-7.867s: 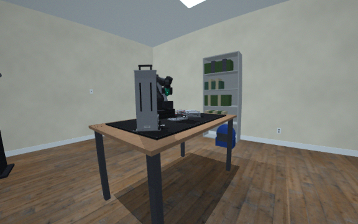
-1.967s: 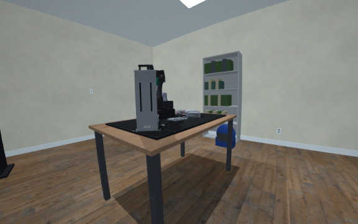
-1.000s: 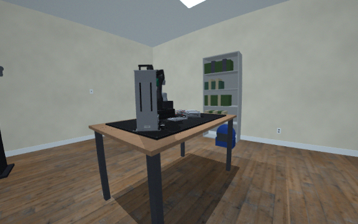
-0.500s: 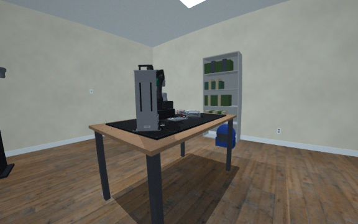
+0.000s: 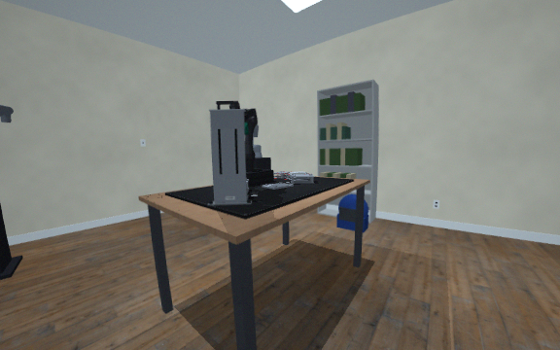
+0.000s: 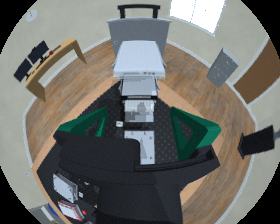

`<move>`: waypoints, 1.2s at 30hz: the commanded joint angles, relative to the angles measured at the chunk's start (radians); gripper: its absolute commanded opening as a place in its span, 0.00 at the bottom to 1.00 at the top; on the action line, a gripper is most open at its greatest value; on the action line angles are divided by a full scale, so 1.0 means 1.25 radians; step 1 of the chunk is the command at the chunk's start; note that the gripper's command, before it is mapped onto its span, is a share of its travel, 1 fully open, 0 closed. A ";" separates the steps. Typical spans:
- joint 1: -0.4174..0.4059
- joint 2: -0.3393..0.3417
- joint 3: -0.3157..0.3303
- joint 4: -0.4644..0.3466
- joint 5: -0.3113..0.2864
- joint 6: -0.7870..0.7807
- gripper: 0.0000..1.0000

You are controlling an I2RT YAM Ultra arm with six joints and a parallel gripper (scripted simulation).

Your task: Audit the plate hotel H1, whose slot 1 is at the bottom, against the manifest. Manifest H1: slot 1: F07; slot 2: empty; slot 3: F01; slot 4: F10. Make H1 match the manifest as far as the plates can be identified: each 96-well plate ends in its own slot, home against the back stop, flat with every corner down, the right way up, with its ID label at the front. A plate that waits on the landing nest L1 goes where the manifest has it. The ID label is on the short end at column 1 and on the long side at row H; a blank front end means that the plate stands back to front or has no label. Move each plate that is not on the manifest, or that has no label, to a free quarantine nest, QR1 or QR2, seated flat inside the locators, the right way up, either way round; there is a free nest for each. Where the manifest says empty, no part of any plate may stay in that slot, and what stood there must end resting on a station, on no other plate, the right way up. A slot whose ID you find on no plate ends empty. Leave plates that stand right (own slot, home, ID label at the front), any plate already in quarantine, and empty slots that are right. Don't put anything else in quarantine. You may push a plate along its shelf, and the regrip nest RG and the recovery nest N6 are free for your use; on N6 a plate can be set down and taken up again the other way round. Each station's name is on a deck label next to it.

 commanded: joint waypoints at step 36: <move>-0.009 -0.045 -0.023 -0.004 -0.008 -0.003 1.00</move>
